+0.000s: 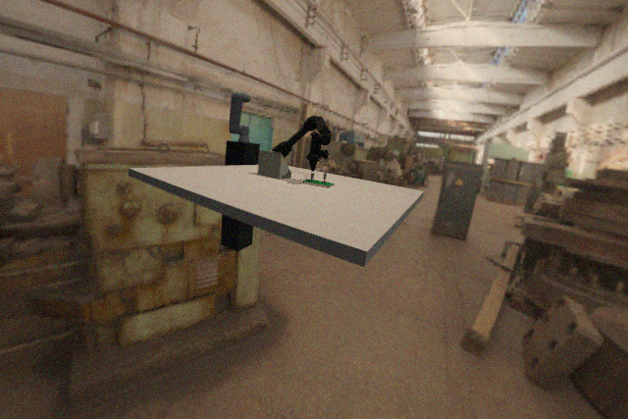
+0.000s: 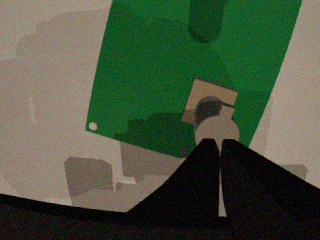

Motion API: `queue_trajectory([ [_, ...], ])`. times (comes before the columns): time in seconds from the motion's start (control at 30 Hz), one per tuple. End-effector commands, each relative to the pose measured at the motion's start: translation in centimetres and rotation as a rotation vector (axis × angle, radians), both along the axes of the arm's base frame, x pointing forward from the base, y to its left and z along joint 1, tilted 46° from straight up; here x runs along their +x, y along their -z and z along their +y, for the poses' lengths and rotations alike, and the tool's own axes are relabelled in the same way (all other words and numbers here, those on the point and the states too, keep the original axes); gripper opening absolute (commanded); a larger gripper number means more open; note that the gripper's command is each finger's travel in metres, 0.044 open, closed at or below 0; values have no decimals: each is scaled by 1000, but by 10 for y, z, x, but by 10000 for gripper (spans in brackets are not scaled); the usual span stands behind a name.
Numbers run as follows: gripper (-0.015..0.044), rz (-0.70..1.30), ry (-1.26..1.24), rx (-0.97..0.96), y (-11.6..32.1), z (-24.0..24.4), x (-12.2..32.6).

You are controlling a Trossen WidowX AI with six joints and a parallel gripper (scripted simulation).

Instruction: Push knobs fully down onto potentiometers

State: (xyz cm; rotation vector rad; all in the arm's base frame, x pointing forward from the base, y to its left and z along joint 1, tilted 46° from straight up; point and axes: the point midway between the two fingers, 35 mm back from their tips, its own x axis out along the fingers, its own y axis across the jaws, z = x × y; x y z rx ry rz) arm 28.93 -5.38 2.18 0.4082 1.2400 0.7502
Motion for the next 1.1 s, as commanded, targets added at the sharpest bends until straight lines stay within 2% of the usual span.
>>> queue_trajectory([
  [0.0, 79, 1, -1, 1, 1, 1, 0],
  [0.17, 210, 1, -1, 1, 1, 1, 0],
  [0.43, 0, 92, 145, -20, 5, -18, 5],
  [1.07, 0, 552, 603, 87, -7, -21, 19],
])
